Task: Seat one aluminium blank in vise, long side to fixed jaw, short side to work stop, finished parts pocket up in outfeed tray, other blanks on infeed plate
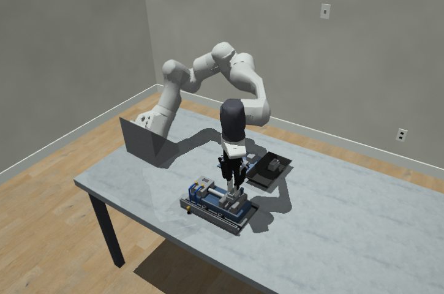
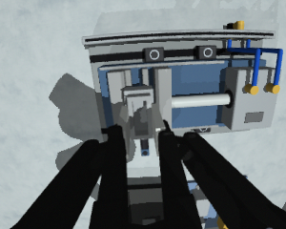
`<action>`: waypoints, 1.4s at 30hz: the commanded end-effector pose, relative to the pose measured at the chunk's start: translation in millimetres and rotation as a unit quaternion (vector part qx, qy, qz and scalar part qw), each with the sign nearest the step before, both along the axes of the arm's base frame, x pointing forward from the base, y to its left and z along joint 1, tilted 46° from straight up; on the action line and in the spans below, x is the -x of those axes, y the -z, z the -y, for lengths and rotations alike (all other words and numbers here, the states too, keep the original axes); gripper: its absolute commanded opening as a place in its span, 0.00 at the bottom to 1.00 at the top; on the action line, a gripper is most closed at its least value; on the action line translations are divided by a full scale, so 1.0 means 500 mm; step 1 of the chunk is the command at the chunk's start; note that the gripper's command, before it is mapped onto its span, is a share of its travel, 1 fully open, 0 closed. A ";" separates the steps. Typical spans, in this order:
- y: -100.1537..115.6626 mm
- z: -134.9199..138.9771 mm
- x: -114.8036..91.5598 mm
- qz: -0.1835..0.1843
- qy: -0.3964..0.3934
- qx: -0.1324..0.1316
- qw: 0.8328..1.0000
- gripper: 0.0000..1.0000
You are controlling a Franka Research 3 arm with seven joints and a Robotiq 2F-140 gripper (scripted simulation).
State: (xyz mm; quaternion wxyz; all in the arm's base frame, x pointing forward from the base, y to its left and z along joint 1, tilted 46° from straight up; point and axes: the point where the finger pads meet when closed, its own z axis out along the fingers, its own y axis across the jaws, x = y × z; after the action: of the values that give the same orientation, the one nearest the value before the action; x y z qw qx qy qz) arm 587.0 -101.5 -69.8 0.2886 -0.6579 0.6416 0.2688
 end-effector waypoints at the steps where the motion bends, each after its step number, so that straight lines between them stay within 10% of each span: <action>1: -0.014 0.014 0.001 -0.001 0.001 0.000 1.000 0.00; 28: -0.047 0.026 -0.003 -0.002 0.001 0.002 1.000 0.00; 42: -0.288 -0.184 -0.025 -0.005 0.009 0.014 1.000 0.00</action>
State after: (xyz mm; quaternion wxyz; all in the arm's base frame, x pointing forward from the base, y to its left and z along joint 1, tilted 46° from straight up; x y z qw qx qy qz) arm 599.9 -24.8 51.9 0.2918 -0.6759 0.6238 0.2625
